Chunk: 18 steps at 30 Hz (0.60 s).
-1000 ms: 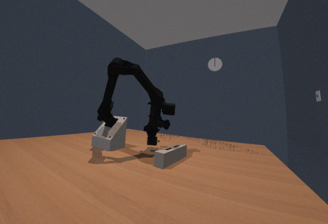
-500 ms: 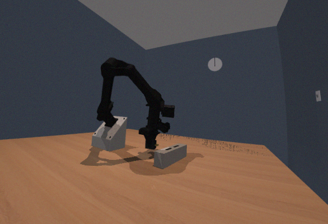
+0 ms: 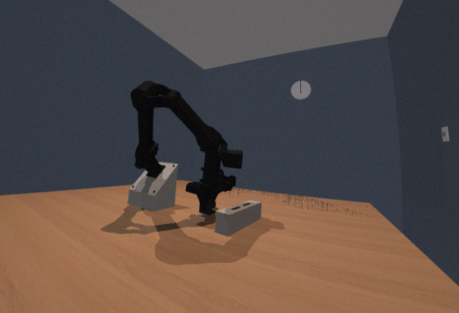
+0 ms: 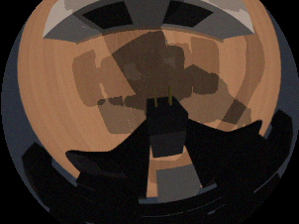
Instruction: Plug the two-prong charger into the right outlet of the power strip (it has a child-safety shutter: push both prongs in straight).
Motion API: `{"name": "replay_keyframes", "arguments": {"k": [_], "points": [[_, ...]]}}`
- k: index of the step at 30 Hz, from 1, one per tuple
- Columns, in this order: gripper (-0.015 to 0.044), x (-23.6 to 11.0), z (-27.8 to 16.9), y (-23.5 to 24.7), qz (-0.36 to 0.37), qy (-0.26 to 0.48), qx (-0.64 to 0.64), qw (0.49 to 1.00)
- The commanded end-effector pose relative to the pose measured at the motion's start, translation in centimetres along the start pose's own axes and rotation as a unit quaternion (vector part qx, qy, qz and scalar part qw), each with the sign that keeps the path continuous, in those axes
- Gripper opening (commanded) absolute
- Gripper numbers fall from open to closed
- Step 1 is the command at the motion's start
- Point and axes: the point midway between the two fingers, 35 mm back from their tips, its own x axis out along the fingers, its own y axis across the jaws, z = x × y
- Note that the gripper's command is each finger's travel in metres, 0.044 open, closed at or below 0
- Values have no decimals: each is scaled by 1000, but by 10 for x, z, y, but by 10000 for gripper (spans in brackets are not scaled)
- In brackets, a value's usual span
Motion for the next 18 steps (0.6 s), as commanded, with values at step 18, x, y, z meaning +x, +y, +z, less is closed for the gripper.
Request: {"name": "replay_keyframes", "arguments": {"k": [18], "points": [[0, 0, 19, -14, -2, -3, 35, 999]]}}
